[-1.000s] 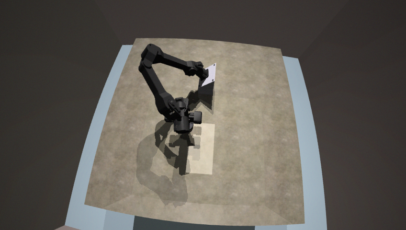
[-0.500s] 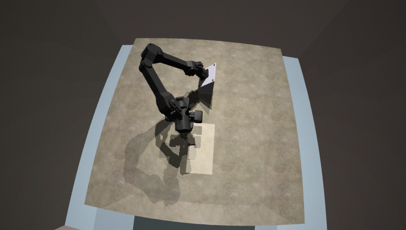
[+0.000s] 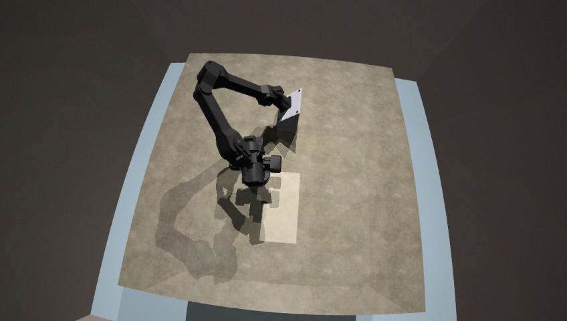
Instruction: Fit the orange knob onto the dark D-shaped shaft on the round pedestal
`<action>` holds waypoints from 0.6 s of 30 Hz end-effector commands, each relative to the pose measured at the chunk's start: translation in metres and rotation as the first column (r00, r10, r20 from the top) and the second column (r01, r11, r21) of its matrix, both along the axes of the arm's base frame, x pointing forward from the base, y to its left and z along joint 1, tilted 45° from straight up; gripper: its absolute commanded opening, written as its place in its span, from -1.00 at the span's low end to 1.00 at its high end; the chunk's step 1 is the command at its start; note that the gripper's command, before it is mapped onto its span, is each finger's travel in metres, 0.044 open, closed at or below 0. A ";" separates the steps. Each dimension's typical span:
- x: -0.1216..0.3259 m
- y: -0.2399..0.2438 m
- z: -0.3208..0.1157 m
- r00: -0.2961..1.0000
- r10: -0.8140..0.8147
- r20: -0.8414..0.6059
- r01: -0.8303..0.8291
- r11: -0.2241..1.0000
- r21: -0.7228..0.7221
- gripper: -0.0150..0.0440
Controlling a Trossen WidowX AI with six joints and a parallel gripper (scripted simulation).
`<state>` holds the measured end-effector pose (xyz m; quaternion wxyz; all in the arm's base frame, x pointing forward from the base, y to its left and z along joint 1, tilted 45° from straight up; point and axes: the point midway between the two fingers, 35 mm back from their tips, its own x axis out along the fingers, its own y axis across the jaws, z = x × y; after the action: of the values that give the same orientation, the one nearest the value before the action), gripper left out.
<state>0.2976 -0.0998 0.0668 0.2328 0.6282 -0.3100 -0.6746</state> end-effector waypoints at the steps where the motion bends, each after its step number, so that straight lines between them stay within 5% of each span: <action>1: 0.002 0.001 0.001 1.000 0.006 0.002 -0.006 1.000 0.001 -0.49; 18: -0.003 0.001 -0.004 1.000 0.006 0.001 -0.006 1.000 0.001 -0.49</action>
<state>0.2954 -0.0996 0.0633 0.2347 0.6271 -0.3082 -0.6758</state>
